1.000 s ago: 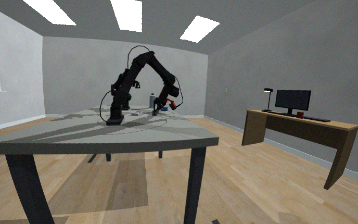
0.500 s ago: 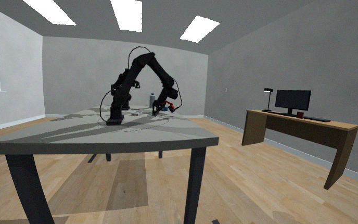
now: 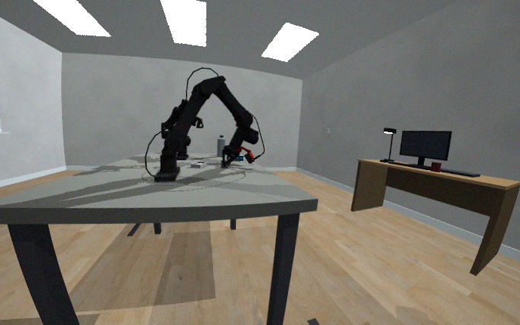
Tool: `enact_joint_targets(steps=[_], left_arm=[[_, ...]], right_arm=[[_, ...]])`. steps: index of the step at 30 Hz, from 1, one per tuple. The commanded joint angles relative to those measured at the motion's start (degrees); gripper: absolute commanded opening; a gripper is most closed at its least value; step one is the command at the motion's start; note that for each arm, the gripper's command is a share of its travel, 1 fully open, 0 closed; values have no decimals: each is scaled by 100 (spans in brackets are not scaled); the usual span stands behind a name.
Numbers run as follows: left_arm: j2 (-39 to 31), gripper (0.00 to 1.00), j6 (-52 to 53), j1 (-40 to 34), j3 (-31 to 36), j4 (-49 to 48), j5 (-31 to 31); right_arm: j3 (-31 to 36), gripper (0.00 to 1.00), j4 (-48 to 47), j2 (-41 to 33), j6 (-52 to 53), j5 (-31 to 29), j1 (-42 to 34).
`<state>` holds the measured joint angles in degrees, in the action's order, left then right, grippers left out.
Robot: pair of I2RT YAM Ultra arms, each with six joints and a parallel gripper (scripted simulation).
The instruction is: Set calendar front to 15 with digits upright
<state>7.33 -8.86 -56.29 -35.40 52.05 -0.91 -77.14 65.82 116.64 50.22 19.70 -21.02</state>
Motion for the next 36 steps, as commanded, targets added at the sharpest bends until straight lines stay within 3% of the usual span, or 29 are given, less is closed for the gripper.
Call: enact_joint_targets(steps=[1, 14, 17, 18, 21, 32, 36], left_arm=[[31, 100, 40, 62, -34, -41, 41], [31, 100, 40, 62, -34, -41, 41], [31, 100, 40, 62, -34, -41, 41], [31, 100, 40, 62, -34, -41, 41], [31, 100, 40, 62, -34, -41, 41], [31, 100, 40, 62, -34, -41, 41], [31, 100, 40, 62, -34, -41, 41]], right_arm=[[71, 50, -87, -5, 64, 31, -18], [7, 34, -16, -42, 23, 11, -6], [-21, 0, -4, 29, 17, 9, 0], [-21, 0, -4, 29, 17, 9, 0], [-124, 34, 141, -67, 18, 9, 1], [-820, 35, 1234, -530, 25, 12, 1], [-777, 35, 944, -456, 1, 5, 12]])
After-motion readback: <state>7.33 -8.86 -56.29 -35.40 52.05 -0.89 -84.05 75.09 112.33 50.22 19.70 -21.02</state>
